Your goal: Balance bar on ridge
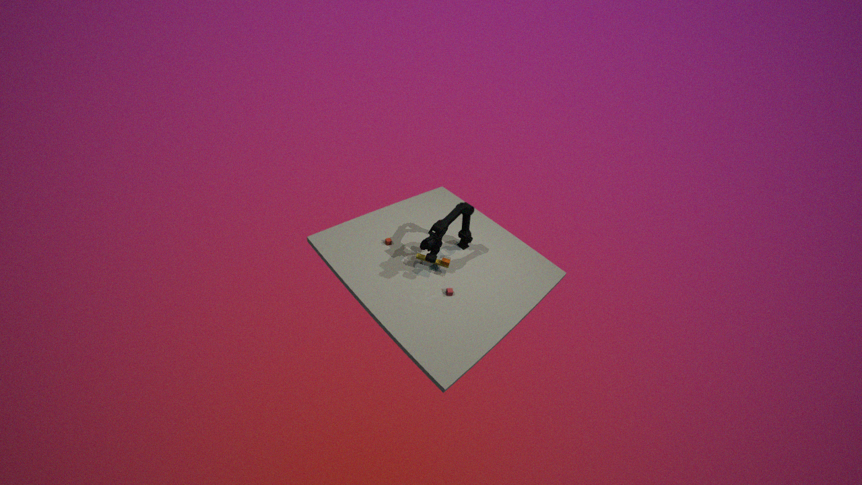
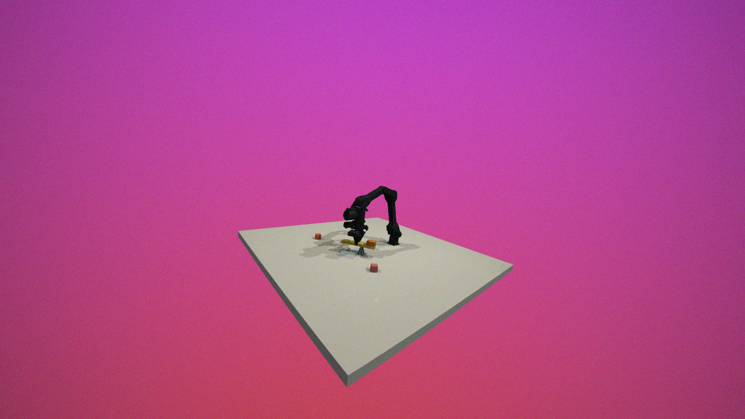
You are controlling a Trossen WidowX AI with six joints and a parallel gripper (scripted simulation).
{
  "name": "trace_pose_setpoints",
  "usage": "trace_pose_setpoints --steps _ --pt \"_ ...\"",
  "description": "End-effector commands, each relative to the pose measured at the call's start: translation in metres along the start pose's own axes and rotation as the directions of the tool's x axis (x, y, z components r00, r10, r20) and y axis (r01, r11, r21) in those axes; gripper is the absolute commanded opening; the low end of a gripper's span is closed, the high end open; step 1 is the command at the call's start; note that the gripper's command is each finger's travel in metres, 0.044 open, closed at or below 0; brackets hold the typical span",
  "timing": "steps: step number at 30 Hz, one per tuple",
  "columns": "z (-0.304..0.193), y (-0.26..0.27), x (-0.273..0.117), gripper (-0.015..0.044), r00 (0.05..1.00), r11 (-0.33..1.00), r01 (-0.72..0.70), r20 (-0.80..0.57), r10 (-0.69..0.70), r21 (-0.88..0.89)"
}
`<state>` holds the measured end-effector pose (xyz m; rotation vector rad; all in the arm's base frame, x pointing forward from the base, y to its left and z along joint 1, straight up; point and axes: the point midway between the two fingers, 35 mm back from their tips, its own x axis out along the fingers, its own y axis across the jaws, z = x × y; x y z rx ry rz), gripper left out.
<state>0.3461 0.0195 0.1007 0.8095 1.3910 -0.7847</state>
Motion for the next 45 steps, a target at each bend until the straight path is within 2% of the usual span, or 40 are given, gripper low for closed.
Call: trace_pose_setpoints --steps 1,40,45 --pt "0.0000 0.0000 0.0000 0.0168 1.000 1.000 0.000 0.000 0.000 0.000" --pt "0.0000 0.0000 0.0000 0.0185 1.000 1.000 0.000 0.000 0.000 0.000" --pt "0.0000 0.0000 0.0000 0.0316 1.000 1.000 0.000 0.000 0.000 0.000"
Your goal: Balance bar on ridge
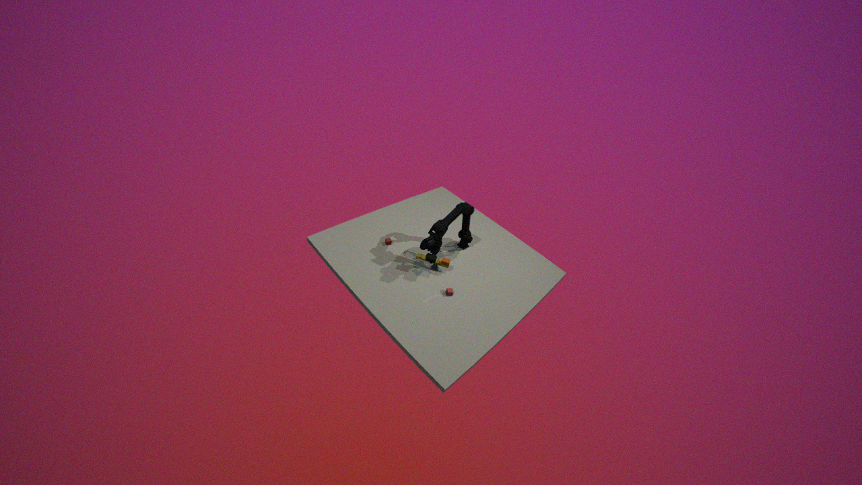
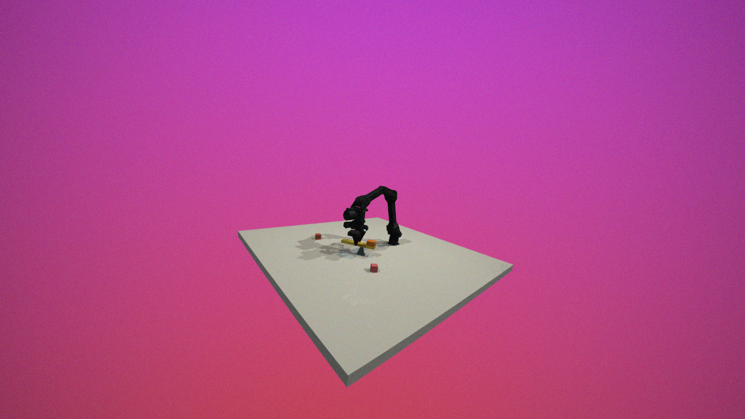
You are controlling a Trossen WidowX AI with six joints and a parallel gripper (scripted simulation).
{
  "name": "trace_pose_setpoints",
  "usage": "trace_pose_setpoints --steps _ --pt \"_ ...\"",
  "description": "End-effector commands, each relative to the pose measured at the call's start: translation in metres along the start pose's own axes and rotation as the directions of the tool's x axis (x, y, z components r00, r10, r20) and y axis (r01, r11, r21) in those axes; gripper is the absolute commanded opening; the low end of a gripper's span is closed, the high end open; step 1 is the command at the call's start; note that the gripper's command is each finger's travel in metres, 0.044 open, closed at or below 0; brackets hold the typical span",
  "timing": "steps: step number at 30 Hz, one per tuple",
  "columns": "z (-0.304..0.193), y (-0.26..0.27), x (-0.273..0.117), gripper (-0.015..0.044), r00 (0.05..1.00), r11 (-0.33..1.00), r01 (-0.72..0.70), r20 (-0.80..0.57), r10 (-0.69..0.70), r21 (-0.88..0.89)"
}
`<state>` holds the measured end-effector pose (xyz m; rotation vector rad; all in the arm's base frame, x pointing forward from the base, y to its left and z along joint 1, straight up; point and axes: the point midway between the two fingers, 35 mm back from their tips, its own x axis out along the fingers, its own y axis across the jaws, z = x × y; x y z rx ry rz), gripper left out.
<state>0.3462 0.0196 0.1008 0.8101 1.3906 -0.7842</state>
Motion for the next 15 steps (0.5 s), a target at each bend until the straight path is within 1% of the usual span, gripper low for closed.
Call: trace_pose_setpoints --steps 1,5,9,15 --pt "0.000 0.000 0.000 0.0342 1.000 1.000 0.001 0.000 -0.001 0.000" --pt "0.000 0.000 0.000 0.0440 1.000 1.000 0.001 0.000 -0.001 0.000" --pt "0.001 0.001 -0.007 0.0440 1.000 1.000 0.001 0.000 -0.001 0.000" --pt "0.002 0.004 -0.073 0.0440 1.000 1.000 0.000 0.000 0.000 0.000"
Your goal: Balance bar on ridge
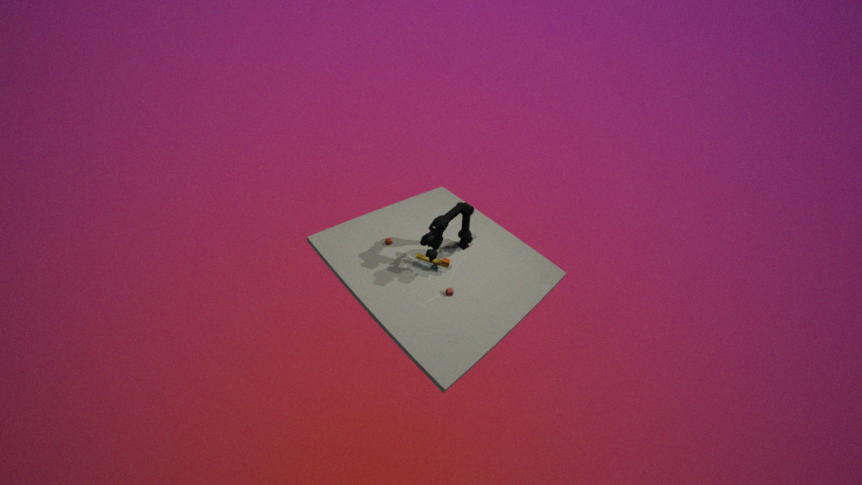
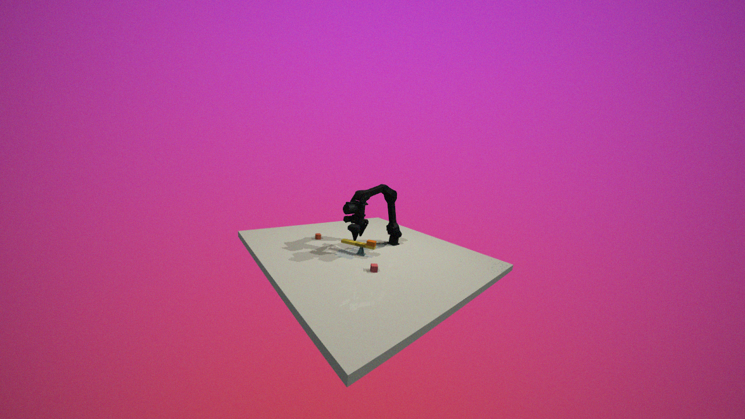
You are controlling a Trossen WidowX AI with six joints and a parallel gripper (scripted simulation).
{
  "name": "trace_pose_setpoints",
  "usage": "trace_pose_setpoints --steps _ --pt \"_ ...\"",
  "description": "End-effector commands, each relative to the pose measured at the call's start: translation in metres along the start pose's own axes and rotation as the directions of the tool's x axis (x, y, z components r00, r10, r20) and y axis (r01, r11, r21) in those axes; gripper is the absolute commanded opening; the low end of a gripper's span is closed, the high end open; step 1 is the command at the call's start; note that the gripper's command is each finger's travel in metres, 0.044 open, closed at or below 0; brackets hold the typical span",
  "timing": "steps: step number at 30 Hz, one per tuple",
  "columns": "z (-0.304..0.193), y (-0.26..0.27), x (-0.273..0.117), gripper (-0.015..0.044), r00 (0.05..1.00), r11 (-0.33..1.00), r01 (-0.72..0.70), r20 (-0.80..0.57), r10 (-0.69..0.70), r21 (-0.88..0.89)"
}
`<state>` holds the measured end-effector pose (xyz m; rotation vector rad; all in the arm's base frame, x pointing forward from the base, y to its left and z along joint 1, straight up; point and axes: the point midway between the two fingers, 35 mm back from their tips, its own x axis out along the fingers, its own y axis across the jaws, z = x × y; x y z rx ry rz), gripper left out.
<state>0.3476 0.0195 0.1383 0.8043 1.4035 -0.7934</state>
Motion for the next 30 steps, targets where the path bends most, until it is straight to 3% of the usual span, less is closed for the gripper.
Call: trace_pose_setpoints --steps 1,4,30 --pt "0.000 0.000 -0.047 0.0440 1.000 1.000 -0.014 0.007 0.014 0.000" --pt "-0.002 -0.003 -0.063 0.0440 1.000 1.000 -0.014 0.007 0.014 0.000" --pt "-0.002 -0.003 -0.063 0.0440 1.000 1.000 -0.014 0.007 0.014 0.000"
